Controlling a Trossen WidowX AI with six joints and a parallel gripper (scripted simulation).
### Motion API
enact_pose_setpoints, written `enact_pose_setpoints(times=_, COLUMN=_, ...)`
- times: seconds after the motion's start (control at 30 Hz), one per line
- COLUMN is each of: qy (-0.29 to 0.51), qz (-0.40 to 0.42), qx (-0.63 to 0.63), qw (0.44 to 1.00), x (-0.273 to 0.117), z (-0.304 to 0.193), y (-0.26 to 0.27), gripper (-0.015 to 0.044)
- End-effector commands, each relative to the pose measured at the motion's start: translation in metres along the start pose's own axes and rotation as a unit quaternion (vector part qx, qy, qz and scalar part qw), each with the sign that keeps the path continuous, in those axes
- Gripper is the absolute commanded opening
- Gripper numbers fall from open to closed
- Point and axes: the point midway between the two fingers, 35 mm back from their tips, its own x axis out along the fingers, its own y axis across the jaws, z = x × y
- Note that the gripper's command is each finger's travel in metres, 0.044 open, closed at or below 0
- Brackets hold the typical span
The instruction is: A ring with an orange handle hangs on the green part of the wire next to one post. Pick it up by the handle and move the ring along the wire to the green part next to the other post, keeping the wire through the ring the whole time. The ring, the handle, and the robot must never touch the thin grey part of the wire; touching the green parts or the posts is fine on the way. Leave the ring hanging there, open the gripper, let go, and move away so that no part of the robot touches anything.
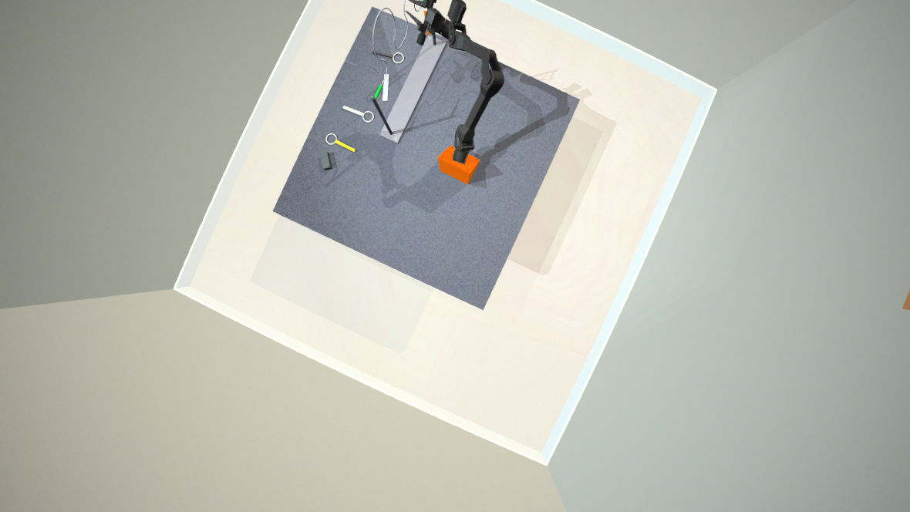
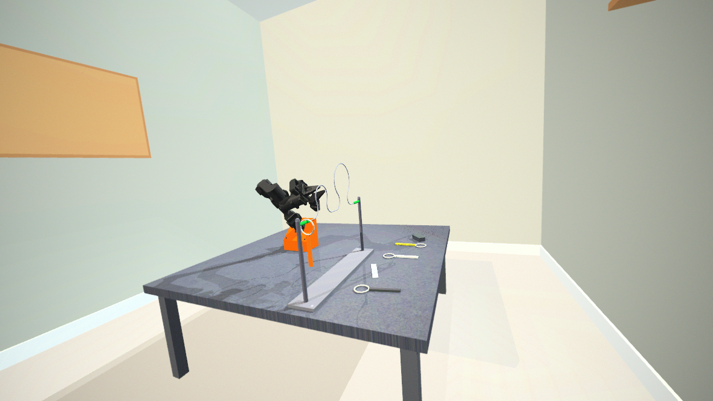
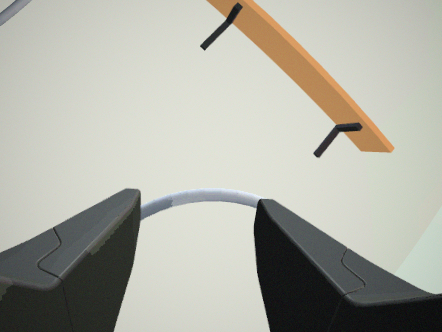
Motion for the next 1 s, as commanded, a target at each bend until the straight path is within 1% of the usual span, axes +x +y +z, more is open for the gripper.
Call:
enact_pose_setpoints(times=0.0, qy=0.04, qz=-0.003, qx=0.057, qw=0.998, x=-0.015, z=-0.041, y=-0.005, gripper=0.016)
enact_pose_setpoints(times=0.13, qy=0.07, qz=0.006, qx=0.108, qw=0.992, x=-0.034, z=-0.092, y=0.004, gripper=0.016)
enact_pose_setpoints(times=0.3, qy=0.109, qz=0.012, qx=0.175, qw=0.979, x=-0.07, z=-0.157, y=0.018, gripper=0.016)
enact_pose_setpoints(times=0.53, qy=0.159, qz=0.005, qx=0.269, qw=0.95, x=-0.139, z=-0.234, y=0.04, gripper=0.016)
enact_pose_setpoints(times=0.67, qy=0.177, qz=-0.004, qx=0.306, qw=0.935, x=-0.184, z=-0.268, y=0.05, gripper=0.016)
enact_pose_setpoints(times=0.7, qy=0.179, qz=-0.005, qx=0.31, qw=0.934, x=-0.189, z=-0.271, y=0.051, gripper=0.016)
enact_pose_setpoints(times=0.87, qy=0.18, qz=-0.006, qx=0.311, qw=0.933, x=-0.191, z=-0.273, y=0.052, gripper=0.016)
enact_pose_setpoints(times=0.97, qy=0.18, qz=-0.006, qx=0.311, qw=0.933, x=-0.176, z=-0.269, y=0.045, gripper=0.016)
